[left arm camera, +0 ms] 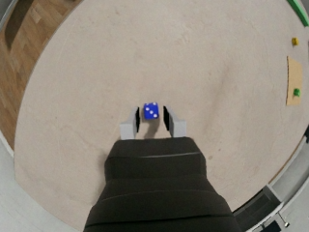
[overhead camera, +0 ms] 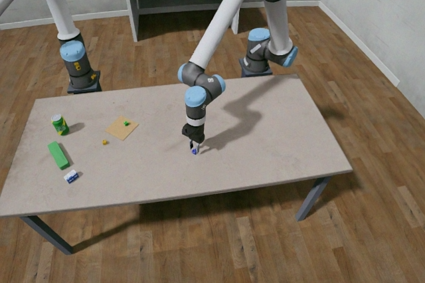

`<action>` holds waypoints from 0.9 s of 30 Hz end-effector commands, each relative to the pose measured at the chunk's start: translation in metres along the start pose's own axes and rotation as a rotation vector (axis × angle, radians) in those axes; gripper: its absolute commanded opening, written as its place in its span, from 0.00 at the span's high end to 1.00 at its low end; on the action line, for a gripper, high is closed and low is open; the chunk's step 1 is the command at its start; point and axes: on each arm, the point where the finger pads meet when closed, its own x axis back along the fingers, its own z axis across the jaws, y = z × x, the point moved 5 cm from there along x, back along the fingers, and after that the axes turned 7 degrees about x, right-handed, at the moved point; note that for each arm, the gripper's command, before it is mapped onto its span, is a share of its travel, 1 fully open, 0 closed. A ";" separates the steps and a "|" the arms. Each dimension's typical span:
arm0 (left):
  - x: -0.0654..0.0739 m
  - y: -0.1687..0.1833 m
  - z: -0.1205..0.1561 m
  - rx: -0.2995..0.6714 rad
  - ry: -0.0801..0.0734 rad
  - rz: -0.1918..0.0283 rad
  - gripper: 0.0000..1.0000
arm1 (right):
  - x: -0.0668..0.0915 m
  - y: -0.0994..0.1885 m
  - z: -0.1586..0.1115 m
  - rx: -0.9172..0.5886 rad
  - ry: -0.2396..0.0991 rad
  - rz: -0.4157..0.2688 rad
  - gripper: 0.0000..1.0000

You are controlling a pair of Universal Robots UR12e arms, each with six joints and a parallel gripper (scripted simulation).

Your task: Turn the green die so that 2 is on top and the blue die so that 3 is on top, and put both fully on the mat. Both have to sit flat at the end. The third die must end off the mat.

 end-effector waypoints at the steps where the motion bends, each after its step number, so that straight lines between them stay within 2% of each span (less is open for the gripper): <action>1: 0.001 -0.001 0.000 0.000 0.000 0.002 0.30 | 0.001 0.001 0.000 0.000 0.000 -0.002 0.00; 18: 0.001 -0.001 0.000 0.000 0.000 0.002 0.30 | 0.001 0.001 0.000 0.000 0.000 -0.002 0.00; 27: -0.010 -0.001 0.000 0.000 0.000 0.002 0.30 | 0.001 0.001 0.000 0.000 0.000 -0.002 0.00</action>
